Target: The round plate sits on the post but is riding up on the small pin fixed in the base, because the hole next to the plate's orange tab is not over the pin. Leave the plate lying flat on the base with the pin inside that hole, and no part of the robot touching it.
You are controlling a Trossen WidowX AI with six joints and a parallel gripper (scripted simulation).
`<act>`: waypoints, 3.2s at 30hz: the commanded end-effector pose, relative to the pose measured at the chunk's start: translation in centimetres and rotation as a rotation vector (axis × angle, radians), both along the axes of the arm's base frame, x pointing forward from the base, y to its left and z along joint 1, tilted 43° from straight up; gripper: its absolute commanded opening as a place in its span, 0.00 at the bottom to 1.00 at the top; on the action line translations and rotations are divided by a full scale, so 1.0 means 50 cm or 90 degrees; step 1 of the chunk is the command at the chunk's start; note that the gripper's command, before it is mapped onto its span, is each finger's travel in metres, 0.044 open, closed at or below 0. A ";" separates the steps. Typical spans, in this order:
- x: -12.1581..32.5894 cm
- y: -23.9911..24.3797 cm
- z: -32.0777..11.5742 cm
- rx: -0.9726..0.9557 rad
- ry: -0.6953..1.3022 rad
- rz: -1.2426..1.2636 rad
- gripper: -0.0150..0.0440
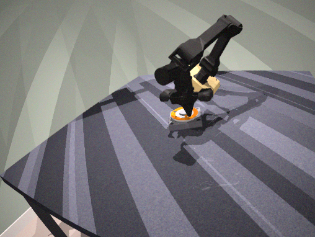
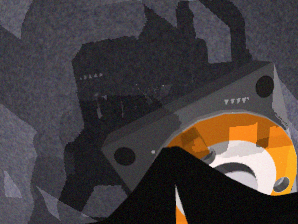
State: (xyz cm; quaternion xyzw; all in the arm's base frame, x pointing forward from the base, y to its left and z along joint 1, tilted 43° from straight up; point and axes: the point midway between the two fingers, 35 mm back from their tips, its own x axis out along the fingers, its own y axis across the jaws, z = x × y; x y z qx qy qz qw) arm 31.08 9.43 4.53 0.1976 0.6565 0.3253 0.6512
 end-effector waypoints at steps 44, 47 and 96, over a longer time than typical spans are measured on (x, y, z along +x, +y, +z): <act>0.032 -0.093 -0.076 -0.004 -0.005 0.002 0.25; 0.028 -0.098 -0.080 -0.004 -0.005 0.002 0.25; 0.009 -0.170 -0.055 -0.003 0.000 -0.002 0.25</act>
